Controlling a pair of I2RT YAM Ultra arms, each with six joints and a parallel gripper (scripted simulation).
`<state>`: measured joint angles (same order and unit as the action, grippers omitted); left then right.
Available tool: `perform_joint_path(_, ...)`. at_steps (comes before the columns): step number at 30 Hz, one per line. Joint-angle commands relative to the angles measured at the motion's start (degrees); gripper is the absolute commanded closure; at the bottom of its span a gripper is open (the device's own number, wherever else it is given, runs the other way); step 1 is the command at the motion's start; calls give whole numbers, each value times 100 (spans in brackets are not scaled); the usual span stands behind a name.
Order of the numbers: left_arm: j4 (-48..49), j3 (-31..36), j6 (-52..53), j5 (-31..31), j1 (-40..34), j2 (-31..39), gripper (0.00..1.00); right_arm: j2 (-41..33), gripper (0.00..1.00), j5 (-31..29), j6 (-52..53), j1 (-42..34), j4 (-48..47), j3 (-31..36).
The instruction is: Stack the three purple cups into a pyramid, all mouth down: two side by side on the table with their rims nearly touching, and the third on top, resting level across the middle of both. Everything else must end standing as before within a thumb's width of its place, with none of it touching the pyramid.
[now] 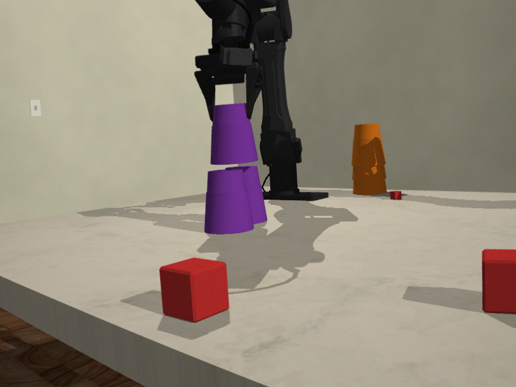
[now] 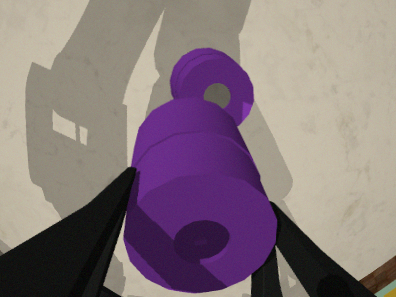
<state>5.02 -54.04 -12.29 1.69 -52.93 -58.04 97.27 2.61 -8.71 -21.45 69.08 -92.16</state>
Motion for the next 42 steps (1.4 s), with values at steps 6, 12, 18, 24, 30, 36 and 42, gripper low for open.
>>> perform_joint_path(6, -90, -15, 48, 48, -41, 103, 0, -46, 100, -34, 77, -82, -122, -305)
perform_joint_path(12, -90, -15, 48, 48, -41, 103, 0, -79, 100, -37, 79, -85, -240, -117)
perform_joint_path(18, -90, -15, 48, 48, -41, 103, 0, -104, 100, -35, 73, -84, -377, 42)
perform_joint_path(24, -90, -15, 48, 48, -41, 103, 0, -151, 100, -26, 29, -40, -449, 162)
perform_joint_path(30, -90, -15, 48, 48, -41, 103, 0, -182, 100, -19, 23, -34, -498, 242)
perform_joint_path(36, -90, -15, 48, 48, -41, 103, 0, -225, 100, -8, -8, -15, -571, 359)
perform_joint_path(42, -90, -15, 48, 48, -41, 103, 0, -237, 100, -7, -13, -10, -629, 429)
